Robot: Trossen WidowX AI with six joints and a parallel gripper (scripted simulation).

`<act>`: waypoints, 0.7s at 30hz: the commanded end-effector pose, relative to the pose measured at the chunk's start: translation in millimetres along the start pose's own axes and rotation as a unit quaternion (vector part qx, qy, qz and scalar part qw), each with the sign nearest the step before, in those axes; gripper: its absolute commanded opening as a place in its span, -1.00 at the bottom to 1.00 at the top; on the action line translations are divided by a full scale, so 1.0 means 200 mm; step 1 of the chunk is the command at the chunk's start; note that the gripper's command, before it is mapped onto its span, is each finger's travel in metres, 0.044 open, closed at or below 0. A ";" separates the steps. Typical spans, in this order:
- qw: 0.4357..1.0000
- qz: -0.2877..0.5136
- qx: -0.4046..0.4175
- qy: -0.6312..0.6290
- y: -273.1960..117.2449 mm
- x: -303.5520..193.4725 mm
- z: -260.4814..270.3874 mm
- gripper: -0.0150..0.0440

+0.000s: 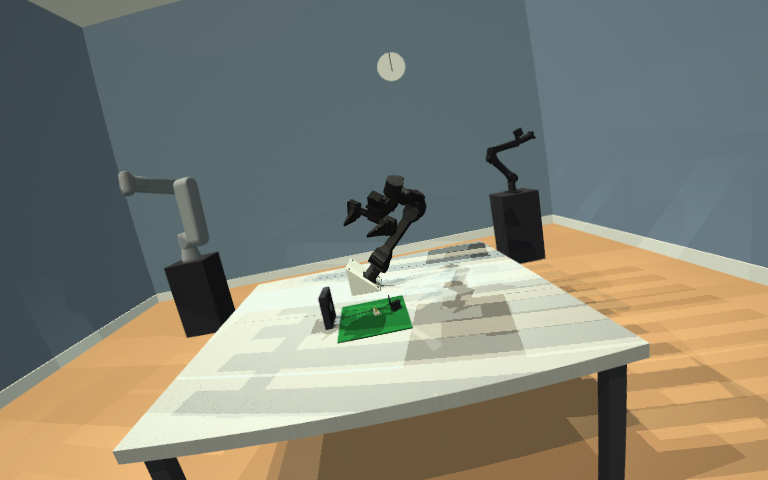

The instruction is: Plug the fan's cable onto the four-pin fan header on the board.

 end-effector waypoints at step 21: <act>0.739 0.638 0.036 0.212 -0.10 -1.04 0.24 1.00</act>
Point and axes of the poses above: the point midway between the two fingers, 35 mm back from their tips, its own y axis out along the fingers, its own z axis across the jaws, x = y × z, the point moved 1 cm from there along -y, back along the fingers, and after that the axes turned 10 degrees about y, right-handed, at the moved point
